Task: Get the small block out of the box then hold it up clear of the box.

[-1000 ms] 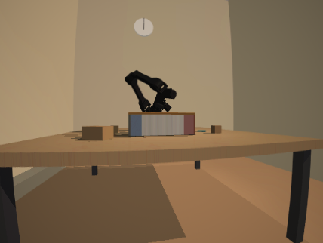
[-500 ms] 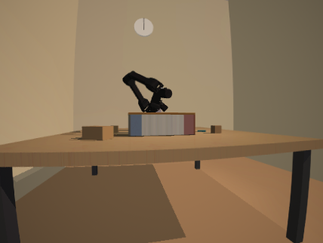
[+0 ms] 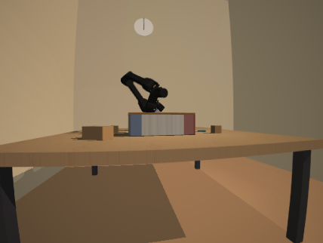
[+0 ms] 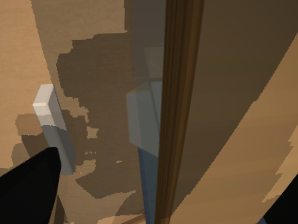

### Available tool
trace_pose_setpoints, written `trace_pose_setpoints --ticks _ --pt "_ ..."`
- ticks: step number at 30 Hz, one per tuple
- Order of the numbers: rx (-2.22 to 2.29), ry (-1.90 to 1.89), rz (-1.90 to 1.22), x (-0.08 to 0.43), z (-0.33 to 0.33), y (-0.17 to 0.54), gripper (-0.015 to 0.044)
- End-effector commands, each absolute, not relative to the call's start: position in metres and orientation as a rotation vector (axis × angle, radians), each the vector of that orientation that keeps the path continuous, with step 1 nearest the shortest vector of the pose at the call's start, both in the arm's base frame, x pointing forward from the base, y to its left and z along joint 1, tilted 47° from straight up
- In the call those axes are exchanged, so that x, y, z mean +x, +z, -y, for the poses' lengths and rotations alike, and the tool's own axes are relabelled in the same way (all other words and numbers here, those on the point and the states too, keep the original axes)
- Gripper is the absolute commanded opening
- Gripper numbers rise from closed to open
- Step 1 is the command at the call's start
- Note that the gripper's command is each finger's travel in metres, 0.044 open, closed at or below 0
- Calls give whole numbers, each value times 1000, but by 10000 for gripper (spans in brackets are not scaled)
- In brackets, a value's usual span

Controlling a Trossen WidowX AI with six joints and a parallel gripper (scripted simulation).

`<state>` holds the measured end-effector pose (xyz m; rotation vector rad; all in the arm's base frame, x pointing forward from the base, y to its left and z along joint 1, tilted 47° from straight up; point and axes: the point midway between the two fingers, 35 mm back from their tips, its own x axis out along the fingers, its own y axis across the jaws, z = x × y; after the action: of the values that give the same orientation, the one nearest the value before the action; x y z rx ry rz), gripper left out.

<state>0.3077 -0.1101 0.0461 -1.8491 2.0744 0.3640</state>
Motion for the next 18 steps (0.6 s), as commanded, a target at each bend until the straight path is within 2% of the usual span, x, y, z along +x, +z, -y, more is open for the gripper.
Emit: trace_pose_setpoints --ticks 1,18 --pt "-1846 363 -2086 305 117 50 400" --pt "-1847 362 -2087 302 137 71 400"
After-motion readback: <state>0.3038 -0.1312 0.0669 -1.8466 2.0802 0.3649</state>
